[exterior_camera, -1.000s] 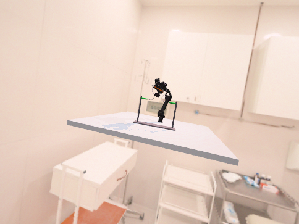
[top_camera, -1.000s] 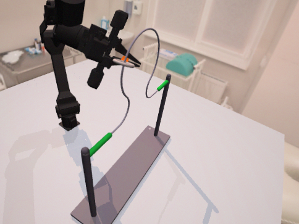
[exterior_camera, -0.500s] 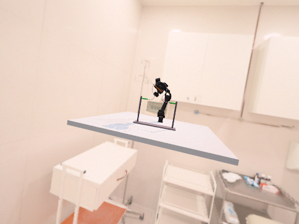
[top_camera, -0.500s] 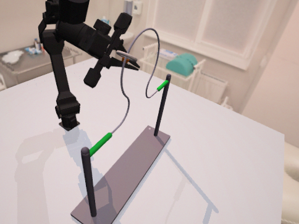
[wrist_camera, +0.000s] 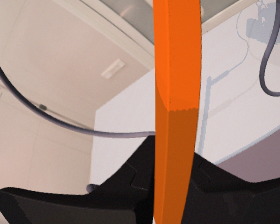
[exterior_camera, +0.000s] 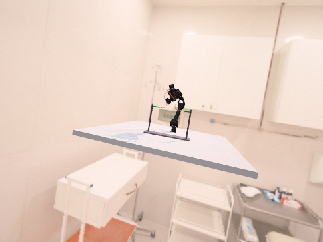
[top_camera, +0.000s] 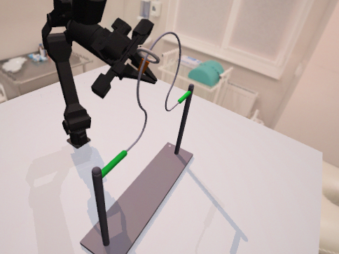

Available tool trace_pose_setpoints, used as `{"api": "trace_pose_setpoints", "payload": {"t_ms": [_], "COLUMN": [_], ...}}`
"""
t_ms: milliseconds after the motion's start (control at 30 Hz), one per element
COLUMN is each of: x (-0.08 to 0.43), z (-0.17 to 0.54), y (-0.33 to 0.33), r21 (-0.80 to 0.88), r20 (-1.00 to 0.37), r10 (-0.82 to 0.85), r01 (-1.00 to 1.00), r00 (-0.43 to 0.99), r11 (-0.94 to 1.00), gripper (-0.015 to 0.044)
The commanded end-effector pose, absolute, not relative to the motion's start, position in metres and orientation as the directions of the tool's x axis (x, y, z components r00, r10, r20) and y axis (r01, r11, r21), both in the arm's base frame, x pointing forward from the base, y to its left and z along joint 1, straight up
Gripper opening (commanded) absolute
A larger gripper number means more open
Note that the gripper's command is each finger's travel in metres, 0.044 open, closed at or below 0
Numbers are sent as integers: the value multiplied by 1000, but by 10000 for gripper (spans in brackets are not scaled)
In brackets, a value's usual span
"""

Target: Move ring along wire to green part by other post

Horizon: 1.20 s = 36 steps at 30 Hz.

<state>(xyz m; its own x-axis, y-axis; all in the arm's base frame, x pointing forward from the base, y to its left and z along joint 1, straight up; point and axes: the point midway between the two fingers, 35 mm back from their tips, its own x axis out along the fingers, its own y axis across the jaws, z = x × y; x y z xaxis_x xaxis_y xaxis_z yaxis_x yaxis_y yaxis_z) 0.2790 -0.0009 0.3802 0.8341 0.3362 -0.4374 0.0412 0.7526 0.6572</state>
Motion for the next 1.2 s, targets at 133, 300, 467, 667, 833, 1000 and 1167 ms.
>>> {"api": "trace_pose_setpoints", "payload": {"t_ms": [133,300,467,667,833,1000,1167], "x": [279,279,279,280,280,280,280], "z": [382,381,380,379,378,377,377], "y": [-3,-4,-6,-8,-9,-11,-12], "r21": [577,524,469,400,341,281,219], "r20": [-455,-468,-479,-489,-495,-499,-501], "r10": [291,260,229,191,159,126,94], "r01": [30,28,26,24,23,22,21], "r00": [842,845,848,851,854,858,861], "r11": [816,851,883,916,940,959,975], "gripper": [-150,-150,-150,-150,-150,-150,-150]}}
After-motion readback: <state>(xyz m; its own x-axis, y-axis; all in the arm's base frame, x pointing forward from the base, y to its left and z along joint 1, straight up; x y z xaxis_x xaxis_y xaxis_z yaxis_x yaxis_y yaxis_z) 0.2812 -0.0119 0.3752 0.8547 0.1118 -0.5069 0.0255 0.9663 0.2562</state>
